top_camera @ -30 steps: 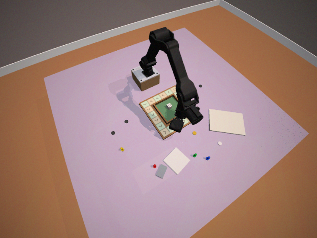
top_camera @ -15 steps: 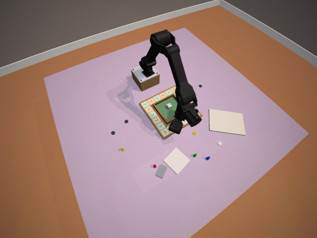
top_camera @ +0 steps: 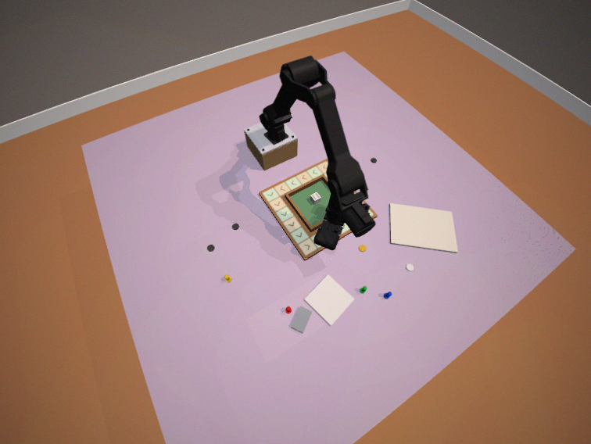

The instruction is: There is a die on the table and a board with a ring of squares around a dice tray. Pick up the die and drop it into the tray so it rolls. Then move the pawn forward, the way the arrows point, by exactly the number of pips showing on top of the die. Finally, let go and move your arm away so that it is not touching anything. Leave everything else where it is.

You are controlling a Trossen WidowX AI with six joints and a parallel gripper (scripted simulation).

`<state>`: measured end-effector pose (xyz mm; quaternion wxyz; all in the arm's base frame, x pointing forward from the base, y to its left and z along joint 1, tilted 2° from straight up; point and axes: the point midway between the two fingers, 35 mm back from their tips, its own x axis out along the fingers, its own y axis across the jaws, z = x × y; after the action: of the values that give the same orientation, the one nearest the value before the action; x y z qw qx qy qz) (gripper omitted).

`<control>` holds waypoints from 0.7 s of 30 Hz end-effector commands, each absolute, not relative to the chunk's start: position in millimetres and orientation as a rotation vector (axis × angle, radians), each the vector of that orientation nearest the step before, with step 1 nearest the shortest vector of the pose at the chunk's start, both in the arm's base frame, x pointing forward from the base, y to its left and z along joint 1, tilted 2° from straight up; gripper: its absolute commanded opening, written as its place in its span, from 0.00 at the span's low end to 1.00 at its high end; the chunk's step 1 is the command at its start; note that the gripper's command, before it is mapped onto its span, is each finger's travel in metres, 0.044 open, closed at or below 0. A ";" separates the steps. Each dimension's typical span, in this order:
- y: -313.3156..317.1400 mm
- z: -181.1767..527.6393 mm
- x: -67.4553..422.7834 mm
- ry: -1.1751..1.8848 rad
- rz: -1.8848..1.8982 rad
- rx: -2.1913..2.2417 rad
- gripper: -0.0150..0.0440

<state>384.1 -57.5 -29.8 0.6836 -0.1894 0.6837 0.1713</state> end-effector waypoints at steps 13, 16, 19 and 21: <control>-56.0 70.1 391.6 1.530 0.389 -0.426 0.25; -55.2 90.6 389.1 1.530 0.389 -0.426 0.25; -55.0 95.4 388.4 1.531 0.389 -0.426 0.25; -54.3 95.1 388.1 1.531 0.389 -0.426 0.25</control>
<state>390.1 -55.9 90.7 0.6846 -0.1922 0.6815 0.1728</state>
